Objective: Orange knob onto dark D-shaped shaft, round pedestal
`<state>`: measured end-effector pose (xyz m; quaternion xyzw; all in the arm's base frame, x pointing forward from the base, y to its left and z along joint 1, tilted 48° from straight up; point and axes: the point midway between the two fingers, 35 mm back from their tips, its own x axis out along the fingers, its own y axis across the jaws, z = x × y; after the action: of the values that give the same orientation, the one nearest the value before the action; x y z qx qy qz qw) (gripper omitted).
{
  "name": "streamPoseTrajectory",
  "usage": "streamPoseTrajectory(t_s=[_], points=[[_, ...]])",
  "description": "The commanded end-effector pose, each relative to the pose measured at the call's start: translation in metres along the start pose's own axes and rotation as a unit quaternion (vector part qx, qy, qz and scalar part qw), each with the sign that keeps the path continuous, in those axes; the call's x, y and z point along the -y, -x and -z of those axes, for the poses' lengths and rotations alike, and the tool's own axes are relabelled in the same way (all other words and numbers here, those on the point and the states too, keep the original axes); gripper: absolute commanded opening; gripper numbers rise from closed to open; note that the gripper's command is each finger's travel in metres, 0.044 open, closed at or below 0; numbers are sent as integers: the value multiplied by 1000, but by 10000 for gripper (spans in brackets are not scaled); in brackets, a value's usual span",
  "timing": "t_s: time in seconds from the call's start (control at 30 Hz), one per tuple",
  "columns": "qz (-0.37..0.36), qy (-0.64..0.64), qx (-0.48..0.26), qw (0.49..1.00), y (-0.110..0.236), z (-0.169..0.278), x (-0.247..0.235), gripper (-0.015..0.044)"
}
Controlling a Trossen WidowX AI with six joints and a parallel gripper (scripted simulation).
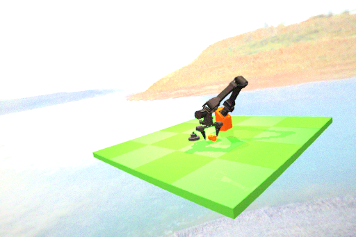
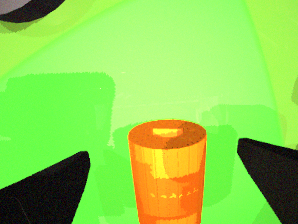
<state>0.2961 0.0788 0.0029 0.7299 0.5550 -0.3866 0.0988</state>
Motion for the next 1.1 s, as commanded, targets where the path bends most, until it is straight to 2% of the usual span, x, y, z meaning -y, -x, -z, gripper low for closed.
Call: streamPoseTrajectory(t_s=[0.0, 0.23, 0.53, 0.83, 1.07], points=[[3, -4, -2, 1000, -4, -1, 1, 414], [3, -4, -2, 1000, -4, -1, 1, 240], [3, -4, -2, 1000, -4, -1, 1, 240], [3, -4, -2, 1000, -4, -1, 1, 180], [2, -3, 16, 1000, -3, 1, 1, 179]])
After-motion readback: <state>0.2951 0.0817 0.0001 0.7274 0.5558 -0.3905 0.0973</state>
